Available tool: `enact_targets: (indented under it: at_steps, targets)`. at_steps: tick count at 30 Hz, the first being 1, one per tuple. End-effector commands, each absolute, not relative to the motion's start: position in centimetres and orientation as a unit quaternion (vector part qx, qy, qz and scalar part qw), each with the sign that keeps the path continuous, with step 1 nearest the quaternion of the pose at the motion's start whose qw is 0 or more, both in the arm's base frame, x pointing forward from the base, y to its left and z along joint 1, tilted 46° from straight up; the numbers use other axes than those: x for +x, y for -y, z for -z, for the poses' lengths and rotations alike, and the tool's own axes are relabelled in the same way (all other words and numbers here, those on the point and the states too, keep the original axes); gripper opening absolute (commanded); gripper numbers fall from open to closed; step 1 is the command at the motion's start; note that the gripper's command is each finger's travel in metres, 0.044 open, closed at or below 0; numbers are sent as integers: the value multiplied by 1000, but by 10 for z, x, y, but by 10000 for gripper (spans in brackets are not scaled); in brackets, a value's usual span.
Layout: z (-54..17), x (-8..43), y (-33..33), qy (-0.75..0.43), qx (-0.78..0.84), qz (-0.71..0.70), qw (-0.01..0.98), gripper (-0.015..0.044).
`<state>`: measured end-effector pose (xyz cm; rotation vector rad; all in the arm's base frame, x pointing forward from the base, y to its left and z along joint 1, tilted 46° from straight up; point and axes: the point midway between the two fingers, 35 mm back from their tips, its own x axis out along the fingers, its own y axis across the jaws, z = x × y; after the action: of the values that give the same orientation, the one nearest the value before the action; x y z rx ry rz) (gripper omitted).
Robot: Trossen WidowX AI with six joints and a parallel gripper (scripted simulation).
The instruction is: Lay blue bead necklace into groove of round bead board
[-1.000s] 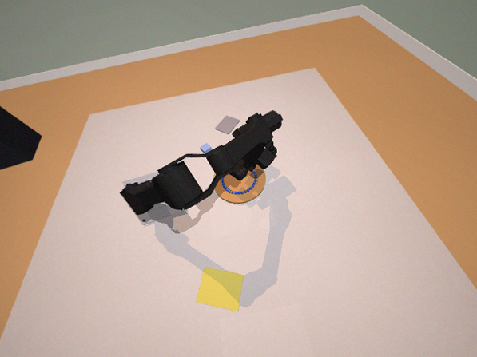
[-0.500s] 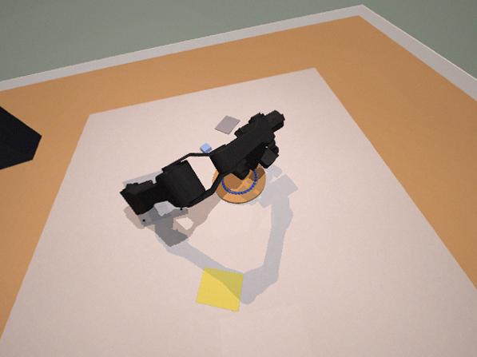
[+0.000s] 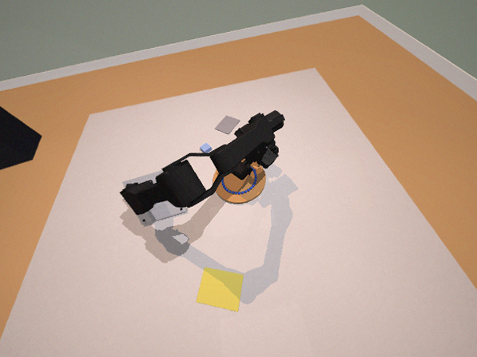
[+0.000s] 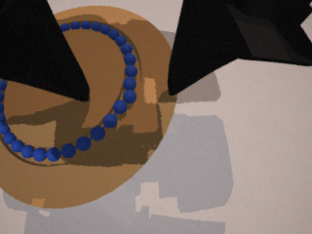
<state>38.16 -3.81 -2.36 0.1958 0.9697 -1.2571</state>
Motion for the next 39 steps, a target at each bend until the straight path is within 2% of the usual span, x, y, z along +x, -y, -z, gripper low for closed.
enact_targets:
  at_steps: [1, 3, 34, 39]
  targets:
    - [21, 381, 36, -435, 86, 564, 696, 394]
    - [23, 381, 37, -436, 86, 564, 696, 440]
    - [20, 381, 35, -436, 85, 565, 696, 440]
    - [-19, 383, -7, -437, 85, 563, 696, 440]
